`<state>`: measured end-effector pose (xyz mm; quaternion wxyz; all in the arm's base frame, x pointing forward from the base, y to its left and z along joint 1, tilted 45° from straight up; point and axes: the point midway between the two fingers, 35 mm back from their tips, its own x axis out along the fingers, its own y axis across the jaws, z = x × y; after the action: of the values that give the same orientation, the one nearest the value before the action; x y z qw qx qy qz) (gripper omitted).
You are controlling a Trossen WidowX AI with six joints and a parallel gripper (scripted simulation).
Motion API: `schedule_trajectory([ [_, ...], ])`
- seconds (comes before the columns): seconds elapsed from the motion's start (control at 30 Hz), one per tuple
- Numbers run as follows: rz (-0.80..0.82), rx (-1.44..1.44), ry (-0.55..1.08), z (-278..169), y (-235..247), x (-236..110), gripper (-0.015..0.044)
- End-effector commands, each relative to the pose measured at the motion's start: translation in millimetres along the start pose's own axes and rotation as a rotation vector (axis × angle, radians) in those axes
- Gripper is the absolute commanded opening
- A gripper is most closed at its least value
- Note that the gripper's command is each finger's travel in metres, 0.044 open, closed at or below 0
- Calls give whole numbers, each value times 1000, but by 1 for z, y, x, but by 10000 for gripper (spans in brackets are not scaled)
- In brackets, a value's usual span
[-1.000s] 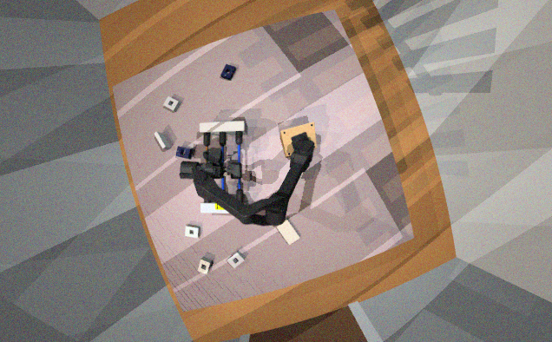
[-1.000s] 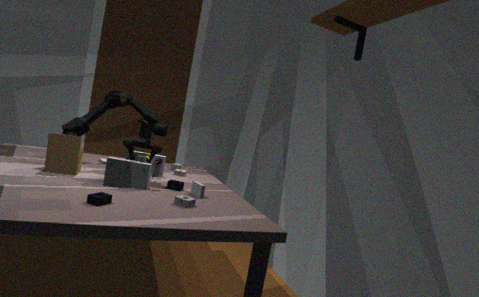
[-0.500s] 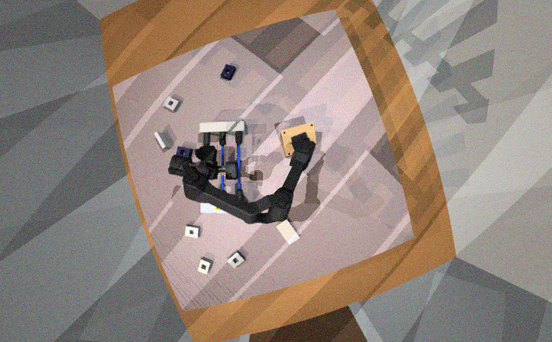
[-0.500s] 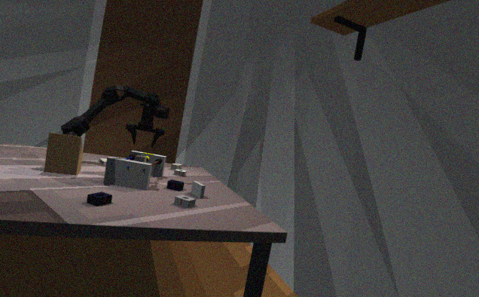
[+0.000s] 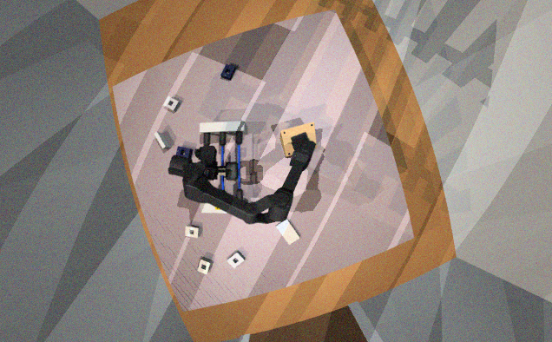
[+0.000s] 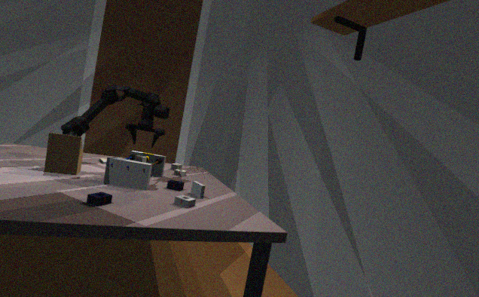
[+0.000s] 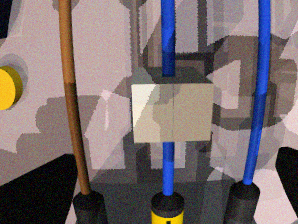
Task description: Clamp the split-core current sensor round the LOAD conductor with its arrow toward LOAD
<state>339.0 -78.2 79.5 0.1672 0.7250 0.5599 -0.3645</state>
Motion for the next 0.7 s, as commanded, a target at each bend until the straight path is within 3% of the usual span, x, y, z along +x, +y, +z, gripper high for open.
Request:
schedule_trajectory([
  [0.0, -1, -3, -4, 1, 0, -1, 440],
  [0.67, -10, -30, -49, -6, -5, 3, 440],
])
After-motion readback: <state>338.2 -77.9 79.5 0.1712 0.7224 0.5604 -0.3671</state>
